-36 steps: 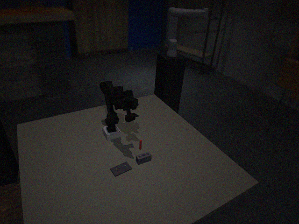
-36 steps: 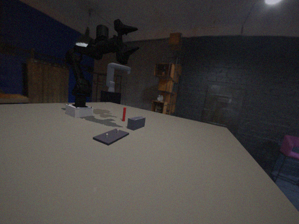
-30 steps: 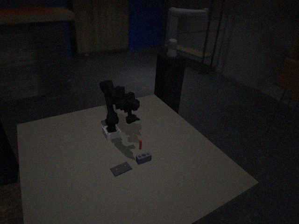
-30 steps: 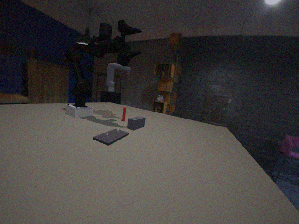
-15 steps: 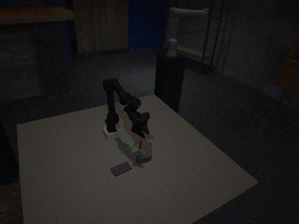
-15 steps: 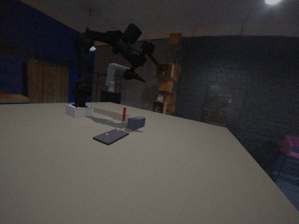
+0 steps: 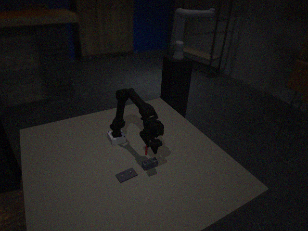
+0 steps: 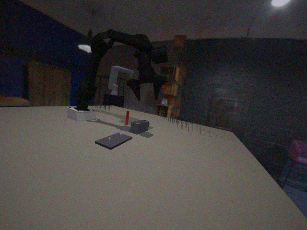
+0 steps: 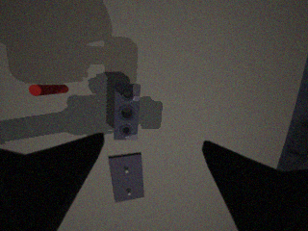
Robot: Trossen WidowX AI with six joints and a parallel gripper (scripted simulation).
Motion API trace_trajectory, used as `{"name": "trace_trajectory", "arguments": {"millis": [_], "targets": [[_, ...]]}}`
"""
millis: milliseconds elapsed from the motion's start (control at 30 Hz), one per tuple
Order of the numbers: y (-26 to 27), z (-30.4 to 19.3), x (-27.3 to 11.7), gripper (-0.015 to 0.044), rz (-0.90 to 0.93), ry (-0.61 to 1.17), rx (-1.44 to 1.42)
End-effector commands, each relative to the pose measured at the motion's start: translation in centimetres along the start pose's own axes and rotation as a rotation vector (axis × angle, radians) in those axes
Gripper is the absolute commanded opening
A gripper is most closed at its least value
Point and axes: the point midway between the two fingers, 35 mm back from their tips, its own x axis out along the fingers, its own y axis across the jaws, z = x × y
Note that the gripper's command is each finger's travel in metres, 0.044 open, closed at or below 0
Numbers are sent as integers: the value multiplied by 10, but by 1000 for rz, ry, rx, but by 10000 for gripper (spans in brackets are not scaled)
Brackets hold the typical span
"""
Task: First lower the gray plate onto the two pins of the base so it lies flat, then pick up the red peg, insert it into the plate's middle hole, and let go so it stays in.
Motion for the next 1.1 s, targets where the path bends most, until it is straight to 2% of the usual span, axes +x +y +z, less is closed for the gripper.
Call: {"name": "trace_trajectory", "arguments": {"millis": [0, 233, 433, 1067], "targets": [[14, 5, 10, 440, 189, 79, 6], [15, 5, 12, 440, 189, 79, 6], [27, 0, 71, 440, 189, 78, 6], [34, -2, 95, 440, 190, 78, 6]]}}
